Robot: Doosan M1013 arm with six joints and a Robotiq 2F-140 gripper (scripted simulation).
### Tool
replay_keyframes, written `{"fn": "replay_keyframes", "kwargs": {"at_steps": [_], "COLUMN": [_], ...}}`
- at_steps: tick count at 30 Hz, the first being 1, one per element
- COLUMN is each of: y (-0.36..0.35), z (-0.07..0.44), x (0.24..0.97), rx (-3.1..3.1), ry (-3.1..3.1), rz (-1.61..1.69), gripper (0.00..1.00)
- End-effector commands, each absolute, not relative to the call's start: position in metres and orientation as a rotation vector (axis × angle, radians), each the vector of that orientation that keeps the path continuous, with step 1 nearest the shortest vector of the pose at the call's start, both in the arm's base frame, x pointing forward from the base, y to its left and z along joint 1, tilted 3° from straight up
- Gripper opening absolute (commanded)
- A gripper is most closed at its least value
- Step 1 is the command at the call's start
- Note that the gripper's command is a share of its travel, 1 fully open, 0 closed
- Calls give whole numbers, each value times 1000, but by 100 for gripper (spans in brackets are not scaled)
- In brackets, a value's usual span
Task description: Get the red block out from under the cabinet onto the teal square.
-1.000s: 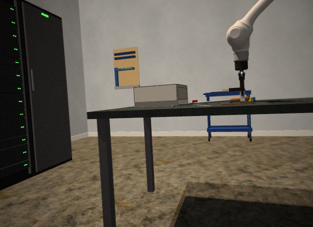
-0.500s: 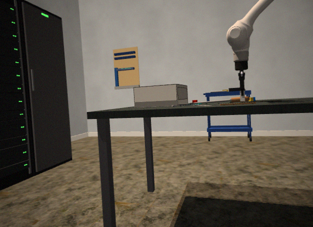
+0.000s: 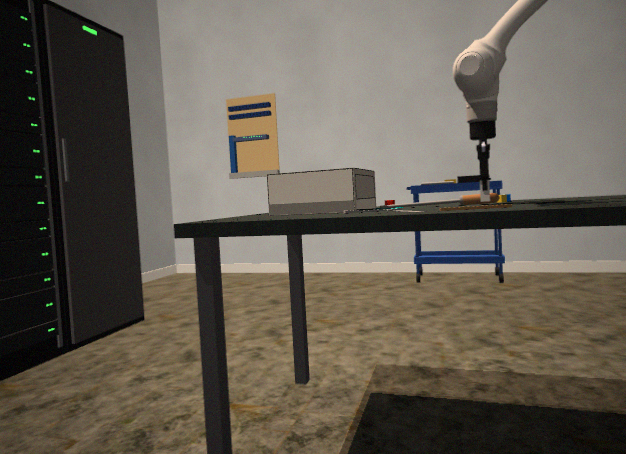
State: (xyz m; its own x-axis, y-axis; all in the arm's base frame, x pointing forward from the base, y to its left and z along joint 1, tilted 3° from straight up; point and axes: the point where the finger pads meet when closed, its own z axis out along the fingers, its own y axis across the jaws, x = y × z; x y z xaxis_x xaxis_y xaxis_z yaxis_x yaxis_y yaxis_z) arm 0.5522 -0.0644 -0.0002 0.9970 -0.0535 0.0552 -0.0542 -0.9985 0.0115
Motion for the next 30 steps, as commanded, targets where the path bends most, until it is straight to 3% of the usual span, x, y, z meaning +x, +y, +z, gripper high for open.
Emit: {"fn": "replay_keyframes", "kwargs": {"at_steps": [1, 30], "y": [-64, -62], "z": [11, 121], "x": [555, 549], "rx": [3125, 3125], "ry": [-90, -90], "rz": [92, 92], "gripper": [34, 34]}}
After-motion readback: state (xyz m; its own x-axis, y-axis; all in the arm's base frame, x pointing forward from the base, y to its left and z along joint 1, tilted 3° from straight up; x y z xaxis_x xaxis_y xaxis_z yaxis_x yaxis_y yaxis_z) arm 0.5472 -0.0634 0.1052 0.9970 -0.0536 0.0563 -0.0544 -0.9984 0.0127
